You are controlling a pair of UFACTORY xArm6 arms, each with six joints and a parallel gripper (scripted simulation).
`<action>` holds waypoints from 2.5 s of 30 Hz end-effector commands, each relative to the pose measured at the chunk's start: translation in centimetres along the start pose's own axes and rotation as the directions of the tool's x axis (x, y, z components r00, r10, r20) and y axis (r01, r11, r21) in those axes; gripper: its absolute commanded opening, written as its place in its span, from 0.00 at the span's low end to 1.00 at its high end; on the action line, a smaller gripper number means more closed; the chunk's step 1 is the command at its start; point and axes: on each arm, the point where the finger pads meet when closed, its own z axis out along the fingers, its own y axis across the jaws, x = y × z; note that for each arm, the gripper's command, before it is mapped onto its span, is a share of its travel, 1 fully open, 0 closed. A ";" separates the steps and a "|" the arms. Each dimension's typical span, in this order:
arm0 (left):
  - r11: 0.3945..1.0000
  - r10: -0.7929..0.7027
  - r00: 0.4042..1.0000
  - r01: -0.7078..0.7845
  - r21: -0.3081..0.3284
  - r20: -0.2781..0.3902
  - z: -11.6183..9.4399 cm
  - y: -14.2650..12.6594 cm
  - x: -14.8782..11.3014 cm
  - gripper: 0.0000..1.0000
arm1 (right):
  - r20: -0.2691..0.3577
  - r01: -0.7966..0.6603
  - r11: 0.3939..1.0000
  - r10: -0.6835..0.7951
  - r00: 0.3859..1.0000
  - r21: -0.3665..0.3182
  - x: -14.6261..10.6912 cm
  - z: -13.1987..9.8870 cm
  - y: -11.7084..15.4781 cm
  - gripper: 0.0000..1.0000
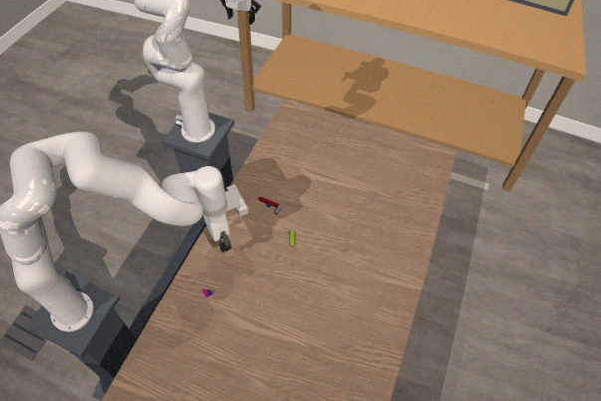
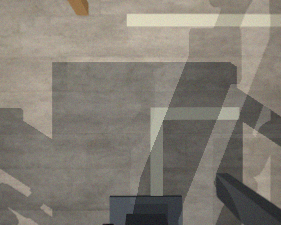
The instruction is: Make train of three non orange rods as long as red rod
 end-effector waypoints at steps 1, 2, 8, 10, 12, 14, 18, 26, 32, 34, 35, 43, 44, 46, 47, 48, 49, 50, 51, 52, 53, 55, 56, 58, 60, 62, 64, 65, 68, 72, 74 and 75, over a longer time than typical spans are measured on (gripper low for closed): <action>1.000 0.000 1.000 0.000 0.000 -0.005 -0.2 0.0 0.1 1.00 | -0.005 0.166 0.986 -0.166 0.986 0.012 0.5 -0.2 -0.3 1.00; 1.000 0.000 1.000 0.000 0.000 -0.005 -0.2 0.0 0.1 1.00 | -0.005 0.197 0.980 -0.197 0.980 0.012 0.5 -0.2 -0.4 1.00; 1.000 0.000 1.000 0.000 0.000 -0.005 -0.2 0.0 0.1 1.00 | -0.007 0.375 0.927 -0.375 0.927 0.011 0.8 -0.2 -0.7 1.00; 1.000 0.000 1.000 0.000 0.000 -0.005 -0.2 0.0 0.1 1.00 | -0.008 0.404 0.915 -0.404 0.915 0.010 0.9 -0.2 -0.8 1.00; 1.000 0.000 1.000 0.000 0.000 -0.005 -0.2 0.0 0.1 1.00 | -0.008 0.445 0.896 -0.445 0.896 0.010 1.0 -0.2 -0.9 1.00; 1.000 0.000 1.000 0.000 0.000 -0.005 -0.2 0.0 0.1 1.00 | -0.009 0.513 0.858 -0.513 0.858 0.009 1.1 -0.2 -1.0 1.00; 1.000 0.000 1.000 0.000 0.000 -0.005 -0.2 0.0 0.1 1.00 | -0.010 0.602 0.798 -0.602 0.798 0.008 1.3 -0.2 -1.2 1.00; 1.000 0.000 1.000 0.000 0.000 -0.005 -0.2 0.0 0.1 1.00 | -0.011 0.653 0.757 -0.653 0.757 0.008 1.4 -0.2 -1.4 1.00; 1.000 0.000 1.000 0.000 0.000 -0.005 -0.2 0.0 0.1 1.00 | -0.011 0.653 0.757 -0.653 0.757 0.008 1.4 -0.2 -1.4 1.00; 1.000 0.000 1.000 0.000 0.000 -0.005 -0.2 0.0 0.1 1.00 | -0.011 0.653 0.757 -0.653 0.757 0.008 1.4 -0.2 -1.4 1.00; 1.000 0.000 1.000 0.000 0.000 -0.005 -0.2 0.0 0.1 1.00 | -0.011 0.653 0.757 -0.653 0.757 0.008 1.4 -0.2 -1.4 1.00; 1.000 0.000 1.000 0.000 0.000 -0.005 -0.2 0.0 0.1 1.00 | -0.011 0.653 0.757 -0.653 0.757 0.008 1.4 -0.2 -1.4 1.00; 1.000 0.000 1.000 0.000 0.000 -0.005 -0.2 0.0 0.1 1.00 | -0.011 0.653 0.757 -0.653 0.757 0.008 1.4 -0.2 -1.4 1.00; 1.000 0.000 1.000 0.000 0.000 -0.005 -0.2 0.0 0.1 1.00 | -0.011 0.653 0.757 -0.653 0.757 0.008 1.4 -0.2 -1.4 1.00; 1.000 0.000 1.000 0.000 0.000 -0.005 -0.2 0.0 0.1 1.00 | -0.011 0.653 0.757 -0.653 0.757 0.008 1.4 -0.2 -1.4 1.00; 1.000 0.000 1.000 0.000 0.000 -0.005 -0.2 0.0 0.1 1.00 | -0.011 0.653 0.757 -0.653 0.757 0.008 1.4 -0.2 -1.4 1.00; 1.000 0.000 1.000 0.000 0.000 -0.005 -0.2 0.0 0.1 1.00 | -0.011 0.653 0.757 -0.653 0.757 0.008 1.4 -0.2 -1.4 1.00; 1.000 0.000 1.000 0.000 0.000 -0.005 -0.2 0.0 0.1 1.00 | -0.011 0.653 0.757 -0.653 0.757 0.008 1.4 -0.2 -1.4 1.00; 1.000 0.000 1.000 0.000 0.000 -0.005 -0.2 0.0 0.1 1.00 | -0.011 0.653 0.757 -0.653 0.757 0.008 1.4 -0.2 -1.4 1.00; 1.000 0.000 1.000 0.000 0.000 -0.005 -0.2 0.0 0.1 1.00 | -0.011 0.653 0.757 -0.653 0.757 0.008 1.4 -0.2 -1.4 1.00; 1.000 0.000 1.000 0.000 0.000 -0.005 -0.2 0.0 0.1 1.00 | -0.011 0.653 0.757 -0.653 0.757 0.008 1.4 -0.2 -1.4 1.00; 1.000 0.000 1.000 0.000 0.000 -0.005 -0.2 0.0 0.1 1.00 | -0.011 0.653 0.757 -0.653 0.757 0.008 1.4 -0.2 -1.4 1.00; 1.000 0.000 1.000 0.000 0.000 -0.005 -0.2 0.0 0.1 1.00 | -0.011 0.653 0.757 -0.653 0.757 0.008 1.4 -0.2 -1.4 1.00; 1.000 0.000 1.000 0.000 0.000 -0.005 -0.2 0.0 0.1 1.00 | -0.011 0.653 0.757 -0.653 0.757 0.008 1.4 -0.2 -1.4 1.00; 1.000 0.000 1.000 0.000 0.000 -0.005 -0.2 0.0 0.1 1.00 | -0.011 0.653 0.757 -0.653 0.757 0.008 1.4 -0.2 -1.4 1.00; 1.000 0.000 1.000 0.000 0.000 -0.005 -0.2 0.0 0.1 1.00 | -0.011 0.653 0.757 -0.653 0.757 0.008 1.4 -0.2 -1.4 1.00; 1.000 0.000 1.000 0.000 0.000 -0.005 -0.2 0.0 0.1 1.00 | -0.011 0.653 0.757 -0.653 0.757 0.008 1.4 -0.2 -1.4 1.00; 1.000 0.000 1.000 0.000 0.000 -0.005 -0.2 0.0 0.1 1.00 | -0.011 0.653 0.757 -0.653 0.757 0.008 1.4 -0.2 -1.4 1.00; 1.000 0.000 1.000 0.000 0.000 -0.005 -0.2 0.0 0.1 1.00 | -0.011 0.653 0.757 -0.653 0.757 0.008 1.4 -0.2 -1.4 1.00; 1.000 0.000 1.000 0.000 0.000 -0.005 -0.2 0.0 0.1 1.00 | -0.011 0.653 0.757 -0.653 0.757 0.008 1.4 -0.2 -1.4 1.00; 1.000 0.000 1.000 0.000 0.000 -0.005 -0.2 0.0 0.1 1.00 | -0.011 0.653 0.757 -0.653 0.757 0.008 1.4 -0.2 -1.4 1.00; 1.000 0.000 1.000 0.000 0.000 -0.005 -0.2 0.0 0.1 1.00 | -0.011 0.653 0.757 -0.653 0.757 0.008 1.4 -0.2 -1.4 1.00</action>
